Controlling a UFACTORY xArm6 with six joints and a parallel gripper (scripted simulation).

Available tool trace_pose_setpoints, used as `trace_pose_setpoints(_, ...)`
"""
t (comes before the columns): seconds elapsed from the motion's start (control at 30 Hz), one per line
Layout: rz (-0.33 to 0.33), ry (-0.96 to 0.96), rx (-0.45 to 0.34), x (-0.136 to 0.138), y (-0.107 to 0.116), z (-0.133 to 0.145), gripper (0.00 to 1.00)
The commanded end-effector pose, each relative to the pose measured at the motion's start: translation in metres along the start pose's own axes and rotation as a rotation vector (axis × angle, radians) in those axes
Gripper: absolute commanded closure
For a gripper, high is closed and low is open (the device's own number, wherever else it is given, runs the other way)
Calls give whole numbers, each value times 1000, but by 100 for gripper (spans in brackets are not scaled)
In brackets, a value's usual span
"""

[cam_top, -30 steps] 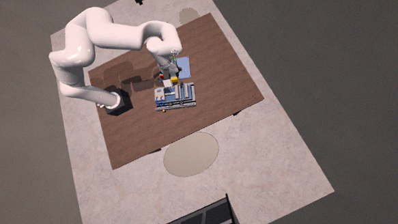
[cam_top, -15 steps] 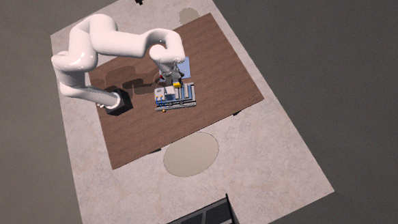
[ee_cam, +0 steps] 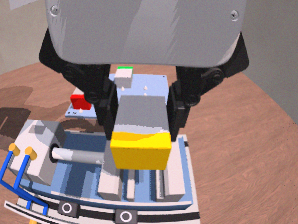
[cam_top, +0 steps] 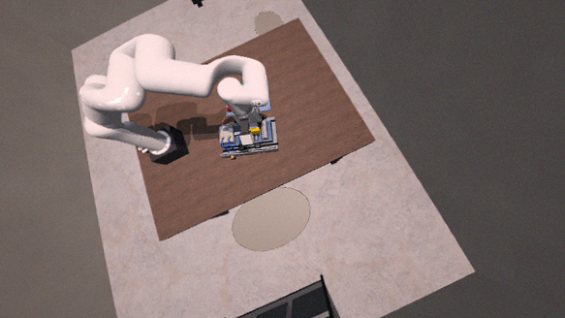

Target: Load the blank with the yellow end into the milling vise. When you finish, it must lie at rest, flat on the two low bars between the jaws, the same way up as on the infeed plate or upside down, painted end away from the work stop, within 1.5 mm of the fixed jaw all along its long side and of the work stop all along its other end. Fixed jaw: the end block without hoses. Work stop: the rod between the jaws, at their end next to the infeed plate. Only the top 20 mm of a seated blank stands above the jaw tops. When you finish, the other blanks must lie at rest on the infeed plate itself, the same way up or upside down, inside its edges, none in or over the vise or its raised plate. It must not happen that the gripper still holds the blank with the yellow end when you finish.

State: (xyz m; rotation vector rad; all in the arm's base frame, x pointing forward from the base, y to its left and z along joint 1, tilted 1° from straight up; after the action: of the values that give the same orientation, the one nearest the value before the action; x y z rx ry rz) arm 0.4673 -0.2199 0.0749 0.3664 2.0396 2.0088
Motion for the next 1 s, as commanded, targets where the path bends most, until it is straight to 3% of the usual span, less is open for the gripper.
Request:
trace_pose_setpoints(0.0,-4,-1,1,-2,2,-6,100)
trace_pose_setpoints(0.23,-3,0,0,-6,1,-21,100)
trace_pose_setpoints(0.97,-3,0,1,-4,2,-12,100)
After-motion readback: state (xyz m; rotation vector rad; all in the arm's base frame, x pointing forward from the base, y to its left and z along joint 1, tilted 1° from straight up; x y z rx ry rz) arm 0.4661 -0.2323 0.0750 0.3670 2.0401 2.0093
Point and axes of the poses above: the point where the finger pads meet when closed, its own y axis back along the fingers, its own x axis across the jaws, z = x × y, the point moved 1 cm from there along y, back along the fingers, and after that the axes turned 4 degrees about y, right-handed, at the moved point
